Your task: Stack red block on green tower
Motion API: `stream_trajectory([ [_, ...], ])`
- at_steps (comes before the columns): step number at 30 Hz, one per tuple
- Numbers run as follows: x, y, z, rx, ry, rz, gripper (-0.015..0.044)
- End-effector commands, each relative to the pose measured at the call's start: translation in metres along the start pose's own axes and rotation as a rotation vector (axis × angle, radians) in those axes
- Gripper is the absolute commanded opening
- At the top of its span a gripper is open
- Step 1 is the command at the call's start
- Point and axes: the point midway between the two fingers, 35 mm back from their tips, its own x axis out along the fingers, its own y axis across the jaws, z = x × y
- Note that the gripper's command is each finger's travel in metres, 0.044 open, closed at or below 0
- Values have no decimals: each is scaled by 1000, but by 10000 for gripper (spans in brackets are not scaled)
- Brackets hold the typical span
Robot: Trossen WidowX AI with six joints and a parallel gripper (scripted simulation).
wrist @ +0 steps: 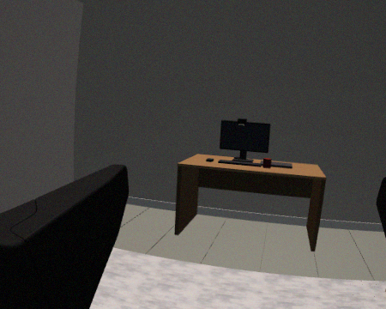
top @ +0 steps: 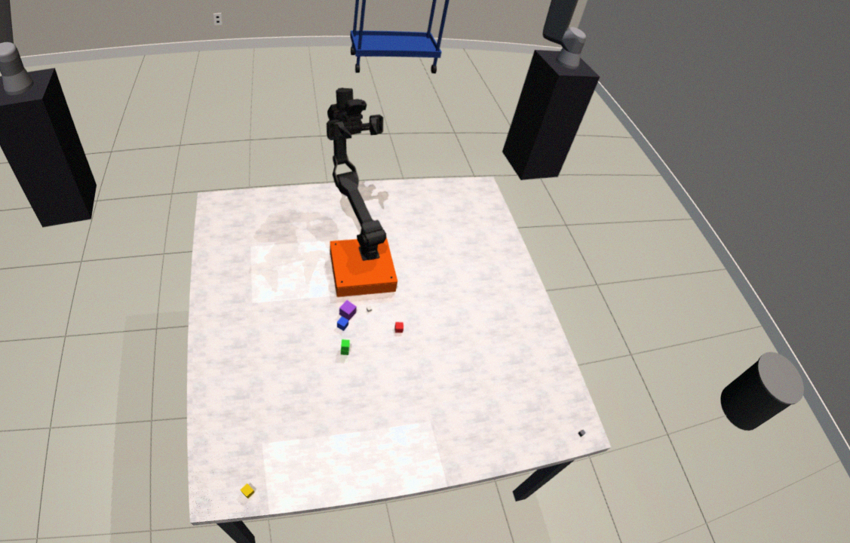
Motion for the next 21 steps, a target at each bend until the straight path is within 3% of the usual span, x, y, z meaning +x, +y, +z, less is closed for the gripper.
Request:
stream_trajectory([
  [1,2,0,0,2,4,-1,426],
  [10,93,7,-6,56,233,-22,440],
  [21,194,6,-52,152,517,-87,440],
])
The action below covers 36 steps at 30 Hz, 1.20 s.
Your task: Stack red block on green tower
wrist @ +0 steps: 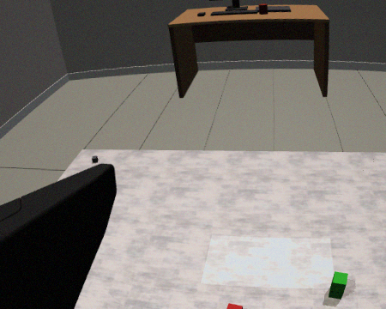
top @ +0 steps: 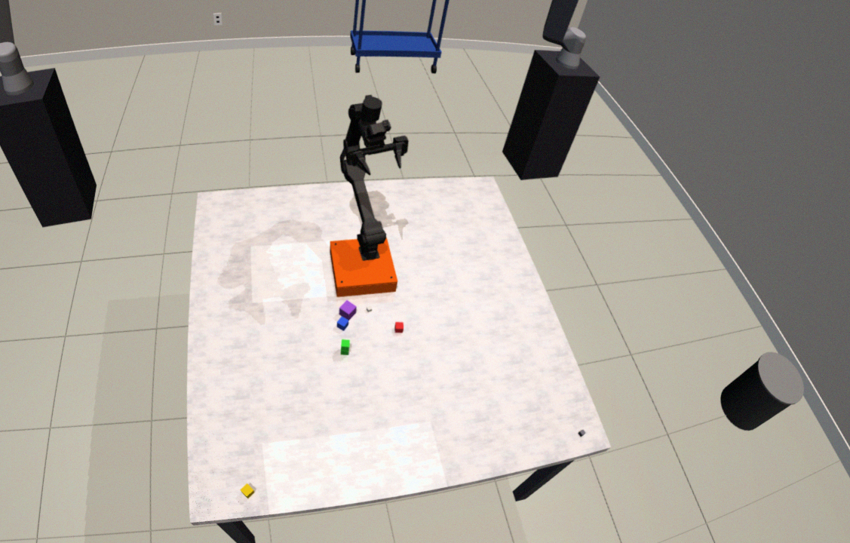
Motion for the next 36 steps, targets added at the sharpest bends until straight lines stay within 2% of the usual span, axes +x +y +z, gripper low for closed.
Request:
stream_trajectory([
  [1,40,1,-2,15,101,-20,440],
  [10,134,4,-24,39,341,-53,440],
  [20,224,2,-79,68,607,-100,440],
  [28,279,-3,-141,92,821,-145,440],
  [36,315,-11,-215,115,1035,-198,440],
])
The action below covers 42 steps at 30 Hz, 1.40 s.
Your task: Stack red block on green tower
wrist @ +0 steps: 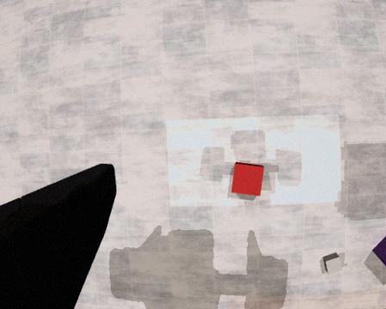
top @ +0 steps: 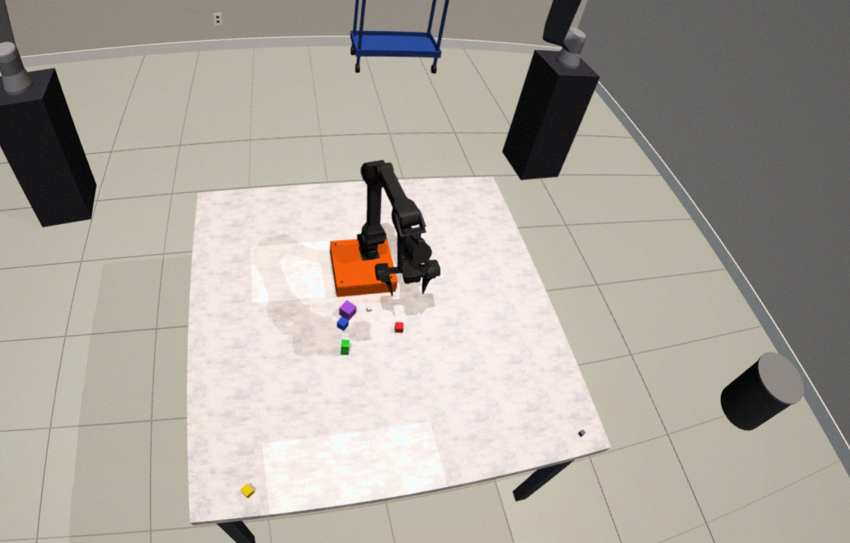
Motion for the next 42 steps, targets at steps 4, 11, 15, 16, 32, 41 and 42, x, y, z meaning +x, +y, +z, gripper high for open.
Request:
stream_trajectory([
  [4,62,-2,-20,28,173,-38,440],
  [11,117,-6,-53,53,342,-85,440],
  [15,127,-8,-61,56,378,-97,440],
  [16,126,-8,-61,56,378,-97,440],
  [32,167,-11,-76,56,378,-97,440],
  [41,179,-12,-81,56,378,-97,440],
  [42,181,-12,-81,56,378,-97,440],
])
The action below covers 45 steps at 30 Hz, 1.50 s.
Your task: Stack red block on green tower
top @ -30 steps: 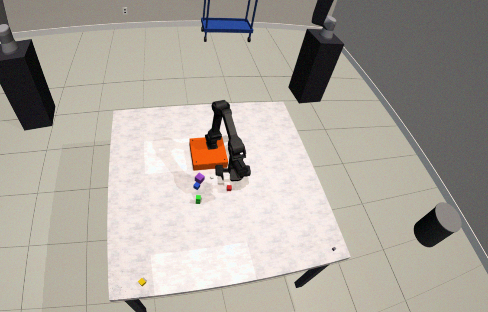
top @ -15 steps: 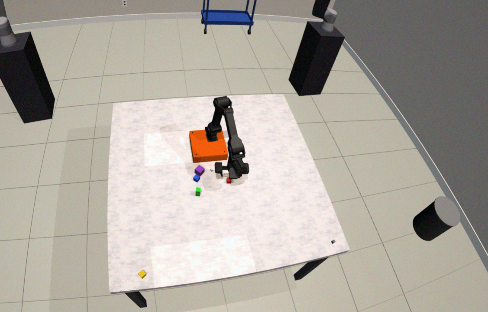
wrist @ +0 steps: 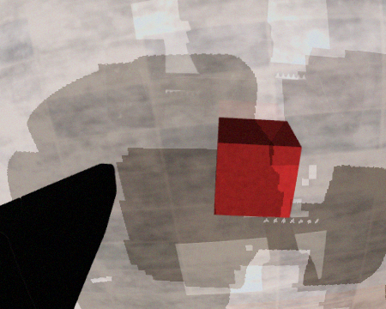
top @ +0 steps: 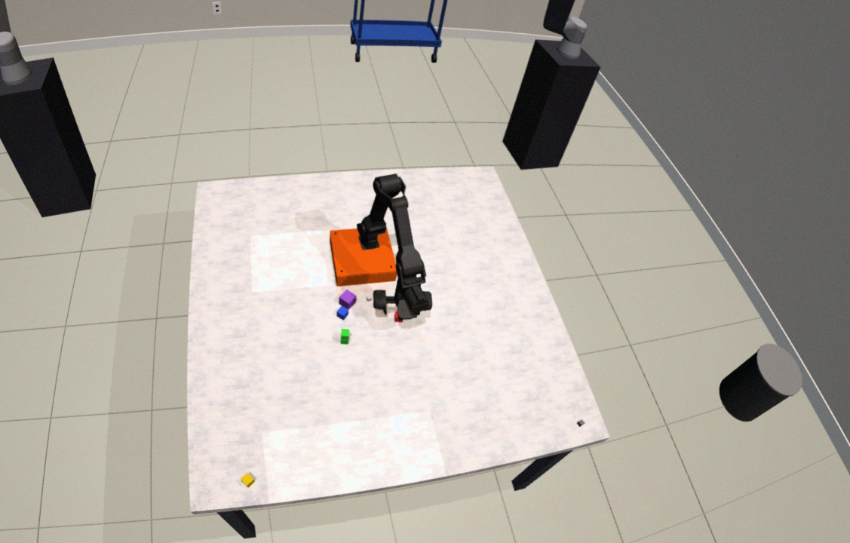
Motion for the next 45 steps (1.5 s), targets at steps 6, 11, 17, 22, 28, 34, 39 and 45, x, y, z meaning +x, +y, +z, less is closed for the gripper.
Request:
stream_trajectory([
  [6,17,0,-2,4,11,2,440],
  [11,25,0,-3,4,11,2,440],
  [17,27,0,-3,4,11,2,440],
  [22,27,0,-3,4,11,2,440],
  [28,27,0,-3,0,10,-3,440],
  [34,27,0,-3,0,10,-3,282],
  [39,27,0,-3,0,10,-3,151],
  [45,27,0,-3,0,10,-3,92],
])
